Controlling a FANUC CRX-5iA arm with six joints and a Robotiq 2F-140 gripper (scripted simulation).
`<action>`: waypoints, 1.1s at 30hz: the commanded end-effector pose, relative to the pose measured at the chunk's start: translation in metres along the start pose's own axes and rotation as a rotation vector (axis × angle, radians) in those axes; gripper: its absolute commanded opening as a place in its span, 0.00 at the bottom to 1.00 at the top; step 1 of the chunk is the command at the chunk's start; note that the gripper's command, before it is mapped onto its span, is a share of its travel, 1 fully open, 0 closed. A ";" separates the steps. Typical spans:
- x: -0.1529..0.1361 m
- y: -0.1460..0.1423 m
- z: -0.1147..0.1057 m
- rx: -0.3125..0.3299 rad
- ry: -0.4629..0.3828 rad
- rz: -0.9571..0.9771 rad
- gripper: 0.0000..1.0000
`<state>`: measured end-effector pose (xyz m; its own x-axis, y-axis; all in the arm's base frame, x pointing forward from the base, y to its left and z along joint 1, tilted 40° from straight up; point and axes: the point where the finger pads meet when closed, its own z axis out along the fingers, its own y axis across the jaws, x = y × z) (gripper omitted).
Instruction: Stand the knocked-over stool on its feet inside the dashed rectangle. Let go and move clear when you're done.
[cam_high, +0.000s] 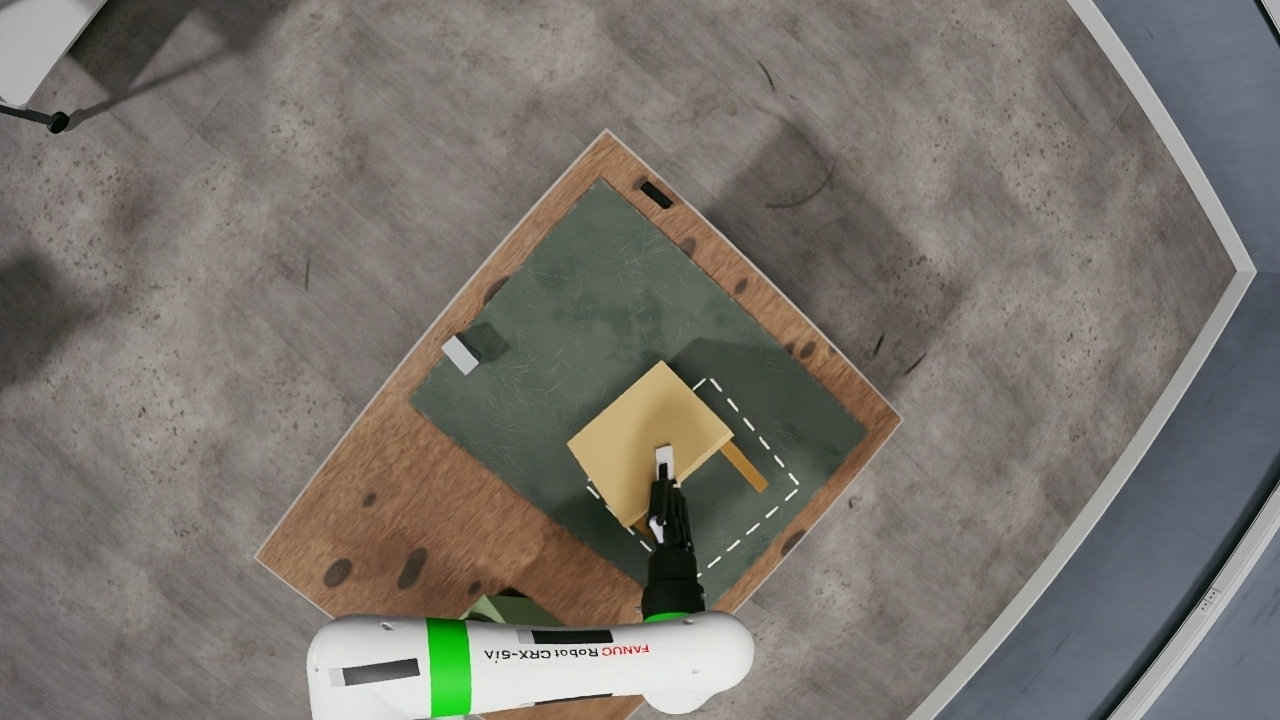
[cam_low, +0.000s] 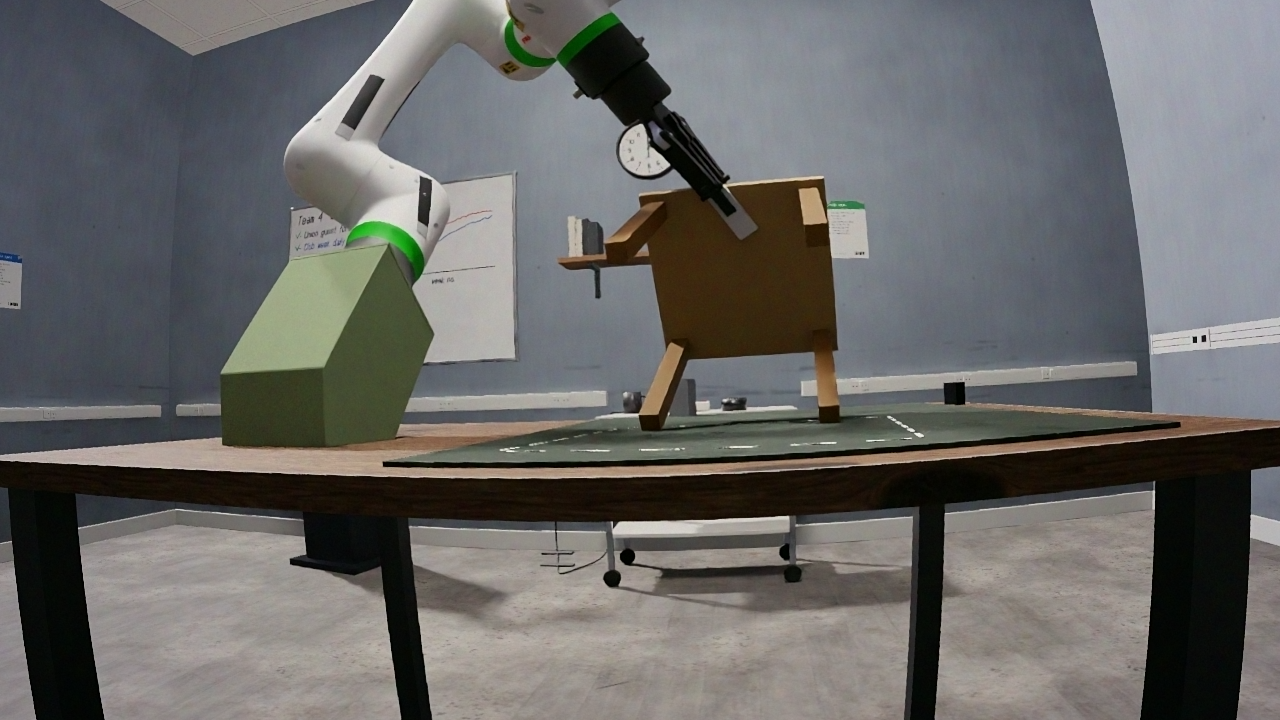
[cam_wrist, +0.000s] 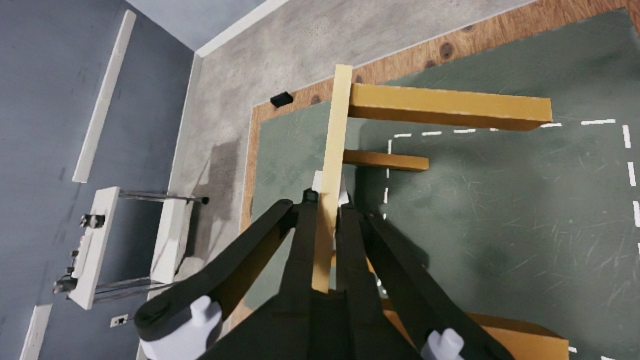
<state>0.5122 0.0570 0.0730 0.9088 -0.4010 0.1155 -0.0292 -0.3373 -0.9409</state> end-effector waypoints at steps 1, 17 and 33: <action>0.006 0.010 -0.008 0.081 -0.010 0.042 0.10; 0.027 0.066 -0.044 0.304 -0.010 0.171 0.10; 0.041 0.130 -0.066 0.516 -0.010 0.295 0.10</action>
<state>0.5157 -0.0511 -0.0153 0.8951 -0.4222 -0.1432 -0.0750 0.1741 -0.9819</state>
